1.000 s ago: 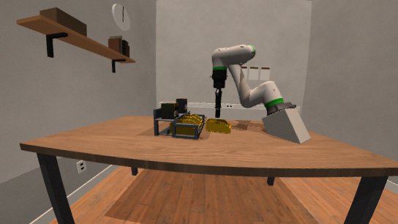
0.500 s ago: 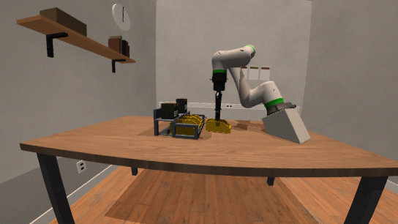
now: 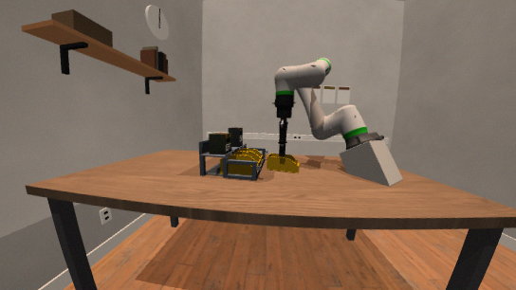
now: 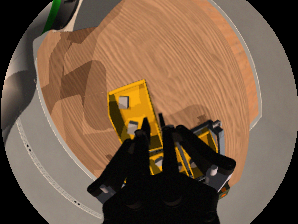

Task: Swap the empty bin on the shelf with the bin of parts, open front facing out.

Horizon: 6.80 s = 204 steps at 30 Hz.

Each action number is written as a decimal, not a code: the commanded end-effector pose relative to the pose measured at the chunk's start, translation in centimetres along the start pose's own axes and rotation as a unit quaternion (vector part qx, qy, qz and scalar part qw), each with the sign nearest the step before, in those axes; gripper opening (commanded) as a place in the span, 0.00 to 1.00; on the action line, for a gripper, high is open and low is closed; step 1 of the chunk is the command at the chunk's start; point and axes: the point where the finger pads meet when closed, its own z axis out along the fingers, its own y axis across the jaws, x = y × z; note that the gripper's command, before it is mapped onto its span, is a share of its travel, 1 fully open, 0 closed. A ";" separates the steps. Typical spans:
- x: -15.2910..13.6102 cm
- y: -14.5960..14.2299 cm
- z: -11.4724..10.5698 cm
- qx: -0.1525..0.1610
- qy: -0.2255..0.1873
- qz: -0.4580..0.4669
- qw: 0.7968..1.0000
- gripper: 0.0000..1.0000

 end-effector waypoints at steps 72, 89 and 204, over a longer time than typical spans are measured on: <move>-0.1 0.1 3.3 0.000 -0.001 0.000 1.000 0.24; -0.1 0.1 4.3 0.000 -0.001 0.000 1.000 0.24; -0.1 0.1 -4.3 0.000 -0.001 0.000 1.000 0.10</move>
